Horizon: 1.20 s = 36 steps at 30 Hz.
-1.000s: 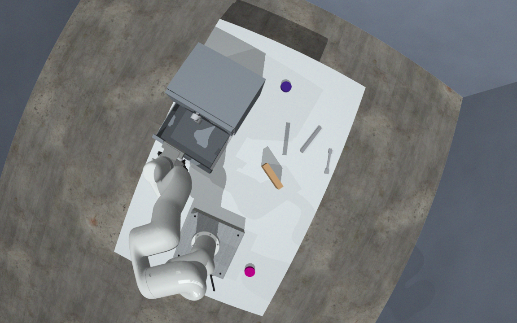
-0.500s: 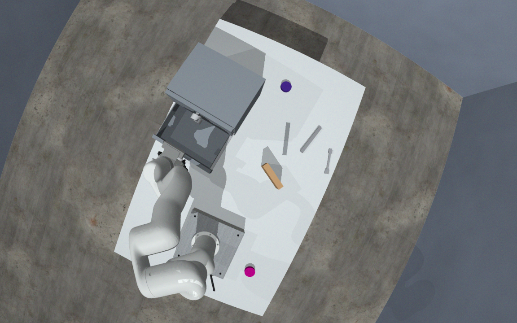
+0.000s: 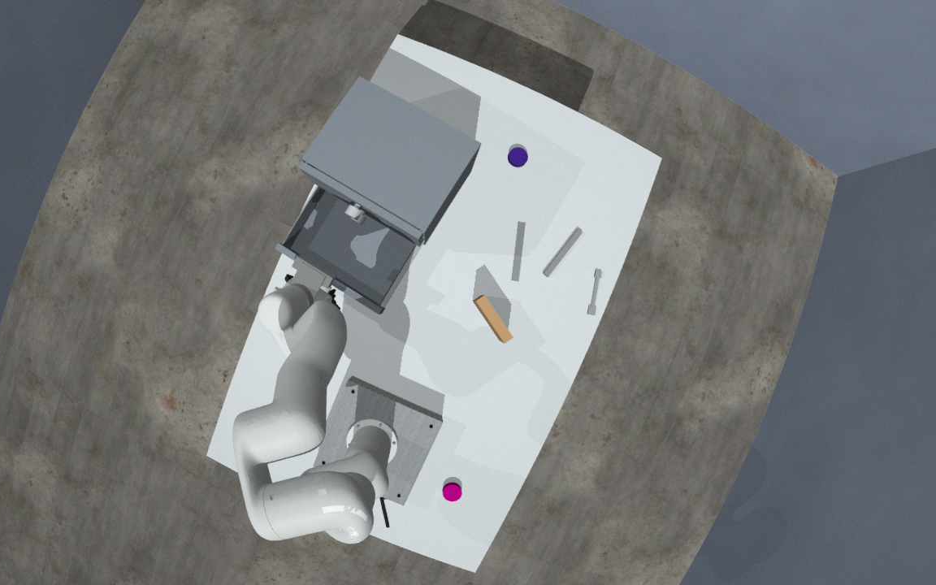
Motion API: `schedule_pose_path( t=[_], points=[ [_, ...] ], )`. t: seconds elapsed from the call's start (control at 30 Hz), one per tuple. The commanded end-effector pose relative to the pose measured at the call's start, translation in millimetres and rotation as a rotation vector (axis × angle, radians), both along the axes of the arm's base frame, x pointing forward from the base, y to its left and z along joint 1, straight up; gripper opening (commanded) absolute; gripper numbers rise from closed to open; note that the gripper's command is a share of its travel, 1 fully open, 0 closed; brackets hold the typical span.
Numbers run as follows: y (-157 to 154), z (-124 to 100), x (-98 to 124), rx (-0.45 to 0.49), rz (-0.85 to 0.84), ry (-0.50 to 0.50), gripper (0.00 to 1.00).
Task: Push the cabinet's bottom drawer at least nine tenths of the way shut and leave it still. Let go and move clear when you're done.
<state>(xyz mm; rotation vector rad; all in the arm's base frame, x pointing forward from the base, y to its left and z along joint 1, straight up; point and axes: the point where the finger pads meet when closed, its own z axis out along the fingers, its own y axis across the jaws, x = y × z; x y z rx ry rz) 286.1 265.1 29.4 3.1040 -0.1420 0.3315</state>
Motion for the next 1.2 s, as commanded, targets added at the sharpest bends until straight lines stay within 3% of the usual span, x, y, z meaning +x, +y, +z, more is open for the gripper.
schedule_pose_path(
  t=[0.0,1.17],
  points=[
    [1.6,1.2,0.0,0.003,0.0,-0.003,0.6],
    [1.4,-10.4,-0.4,0.003,0.0,-0.003,0.6]
  ],
)
